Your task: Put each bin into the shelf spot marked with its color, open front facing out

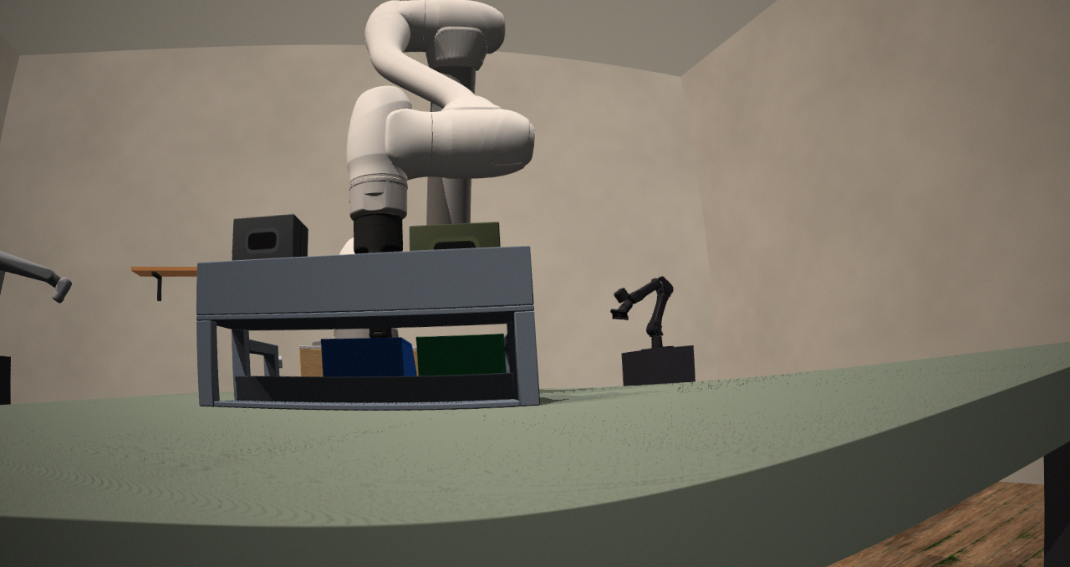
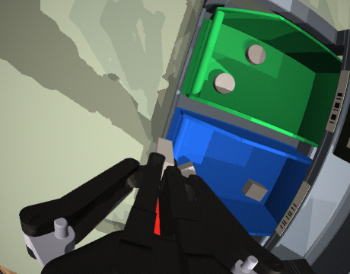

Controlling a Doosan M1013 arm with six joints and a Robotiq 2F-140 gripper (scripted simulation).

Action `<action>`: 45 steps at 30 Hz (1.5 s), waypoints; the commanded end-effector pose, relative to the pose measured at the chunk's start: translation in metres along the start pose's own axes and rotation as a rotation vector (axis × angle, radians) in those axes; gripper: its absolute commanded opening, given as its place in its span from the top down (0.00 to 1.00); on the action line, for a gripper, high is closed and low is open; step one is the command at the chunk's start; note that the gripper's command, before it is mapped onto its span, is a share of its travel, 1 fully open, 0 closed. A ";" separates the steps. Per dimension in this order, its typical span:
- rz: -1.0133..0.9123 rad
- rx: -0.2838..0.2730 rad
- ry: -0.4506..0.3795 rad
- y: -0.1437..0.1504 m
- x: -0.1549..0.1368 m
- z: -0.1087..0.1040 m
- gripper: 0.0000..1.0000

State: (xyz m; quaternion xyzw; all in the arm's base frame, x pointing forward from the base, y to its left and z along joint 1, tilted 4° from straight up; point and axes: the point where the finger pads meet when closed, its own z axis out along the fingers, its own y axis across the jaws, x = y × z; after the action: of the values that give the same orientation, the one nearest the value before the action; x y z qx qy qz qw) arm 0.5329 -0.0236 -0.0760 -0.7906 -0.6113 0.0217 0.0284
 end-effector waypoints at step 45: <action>-0.010 -0.004 -0.003 -0.006 -0.001 -0.013 0.90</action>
State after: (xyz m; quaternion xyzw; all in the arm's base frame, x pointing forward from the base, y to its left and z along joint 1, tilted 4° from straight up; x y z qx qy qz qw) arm 0.5338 -0.0243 -0.0671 -0.7899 -0.6124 0.0198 0.0254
